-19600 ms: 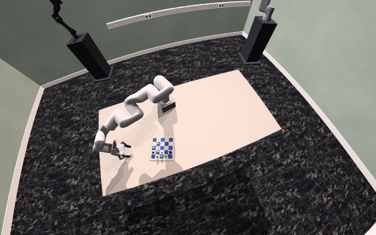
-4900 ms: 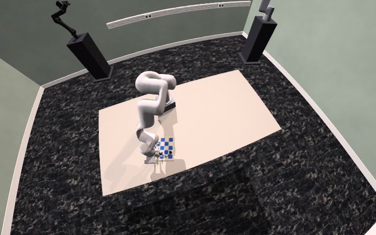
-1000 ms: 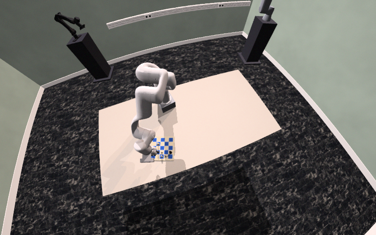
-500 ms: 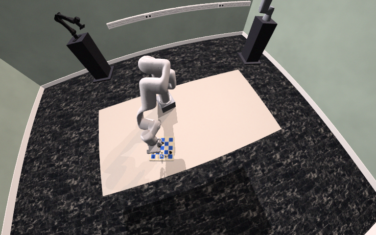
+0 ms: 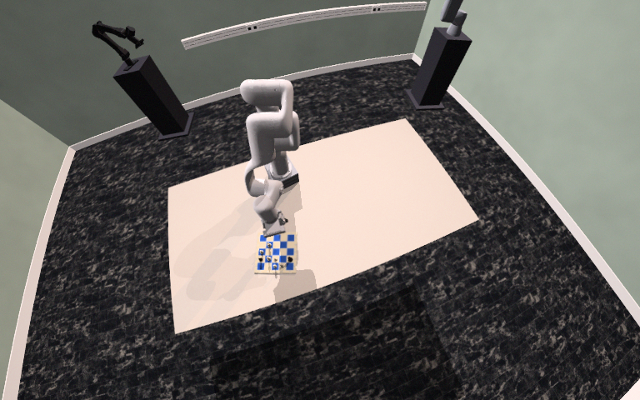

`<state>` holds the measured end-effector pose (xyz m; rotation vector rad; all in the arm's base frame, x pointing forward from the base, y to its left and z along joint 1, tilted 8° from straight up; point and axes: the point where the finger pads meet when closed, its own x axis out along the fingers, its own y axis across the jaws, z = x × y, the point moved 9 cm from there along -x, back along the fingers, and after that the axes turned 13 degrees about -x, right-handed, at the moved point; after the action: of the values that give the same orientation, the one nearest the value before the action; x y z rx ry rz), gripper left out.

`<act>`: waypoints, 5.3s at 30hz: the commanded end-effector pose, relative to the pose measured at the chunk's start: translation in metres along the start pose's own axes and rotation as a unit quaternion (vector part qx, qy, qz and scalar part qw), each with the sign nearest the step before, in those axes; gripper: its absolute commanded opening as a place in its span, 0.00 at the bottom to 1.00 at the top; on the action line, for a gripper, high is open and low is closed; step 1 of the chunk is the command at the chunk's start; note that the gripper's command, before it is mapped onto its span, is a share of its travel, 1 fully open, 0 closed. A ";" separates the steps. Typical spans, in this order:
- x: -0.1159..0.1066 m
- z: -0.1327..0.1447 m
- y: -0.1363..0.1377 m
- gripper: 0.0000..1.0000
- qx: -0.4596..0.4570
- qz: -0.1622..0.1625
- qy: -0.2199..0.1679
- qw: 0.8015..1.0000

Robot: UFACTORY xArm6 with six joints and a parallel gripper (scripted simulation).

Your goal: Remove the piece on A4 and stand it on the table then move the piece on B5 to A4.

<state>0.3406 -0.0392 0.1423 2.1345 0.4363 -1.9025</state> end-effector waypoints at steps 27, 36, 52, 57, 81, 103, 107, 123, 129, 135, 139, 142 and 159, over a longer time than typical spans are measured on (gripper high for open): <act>0.019 0.034 -0.030 0.00 -0.022 0.006 0.010 1.000; 0.060 0.033 -0.030 0.00 -0.022 0.006 0.010 1.000; 0.089 0.032 -0.030 0.00 -0.022 0.006 0.010 1.000; 0.092 0.032 -0.030 0.00 -0.022 0.006 0.010 1.000; 0.095 0.032 -0.030 0.00 -0.022 0.006 0.010 1.000; 0.095 0.032 -0.030 0.00 -0.022 0.006 0.010 1.000; 0.095 0.032 -0.030 0.00 -0.022 0.006 0.010 1.000; 0.095 0.033 -0.032 0.00 -0.022 0.006 0.010 1.000; 0.095 0.033 -0.032 0.00 -0.022 0.006 0.010 1.000; 0.095 0.033 -0.032 0.00 -0.022 0.006 0.010 1.000; 0.095 0.033 -0.032 0.00 -0.022 0.006 0.010 1.000; 0.095 0.033 -0.032 0.00 -0.022 0.006 0.010 1.000; 0.100 0.033 -0.032 0.00 -0.022 0.006 0.010 1.000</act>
<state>0.3080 -0.0160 0.0404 2.1210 0.4639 -1.8544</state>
